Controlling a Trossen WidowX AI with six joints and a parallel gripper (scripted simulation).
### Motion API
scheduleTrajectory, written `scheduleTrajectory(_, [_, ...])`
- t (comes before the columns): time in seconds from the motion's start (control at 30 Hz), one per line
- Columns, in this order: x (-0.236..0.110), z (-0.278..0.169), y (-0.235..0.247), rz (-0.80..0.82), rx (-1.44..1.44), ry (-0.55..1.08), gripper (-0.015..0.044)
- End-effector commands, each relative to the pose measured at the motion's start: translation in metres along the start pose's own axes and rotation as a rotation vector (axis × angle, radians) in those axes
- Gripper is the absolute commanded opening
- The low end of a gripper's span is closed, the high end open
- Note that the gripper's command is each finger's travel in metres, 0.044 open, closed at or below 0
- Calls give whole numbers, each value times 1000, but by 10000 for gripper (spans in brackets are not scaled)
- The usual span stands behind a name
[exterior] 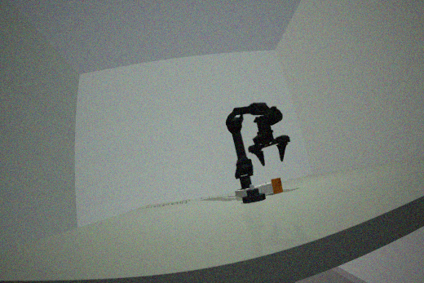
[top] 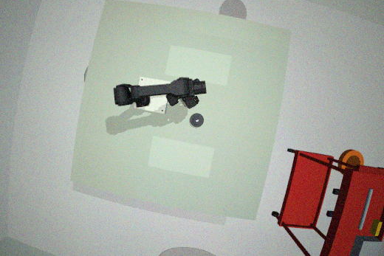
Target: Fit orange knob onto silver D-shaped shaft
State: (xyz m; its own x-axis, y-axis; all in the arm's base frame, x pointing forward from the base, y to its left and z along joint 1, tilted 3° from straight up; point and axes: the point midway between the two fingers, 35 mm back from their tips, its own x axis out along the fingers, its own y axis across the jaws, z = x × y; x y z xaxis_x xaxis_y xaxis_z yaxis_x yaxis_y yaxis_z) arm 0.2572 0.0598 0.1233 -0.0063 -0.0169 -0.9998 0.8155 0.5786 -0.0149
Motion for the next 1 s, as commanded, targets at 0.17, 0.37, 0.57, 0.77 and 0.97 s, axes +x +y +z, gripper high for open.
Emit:
scheduleTrajectory(0.17, [0, 0, 0, -5, -1095, -3, 440])
scheduleTrajectory(0.37, [0, 0, 0, -6, -1395, -3, 440])
scheduleTrajectory(0.57, [1, 0, 0, -6, -1694, -2, 440])
scheduleTrajectory(0.77, [1, 0, 0, -7, -1924, -1, 440])
scheduleTrajectory(0.97, [1, 0, 1, -6, -1924, -1, 440])
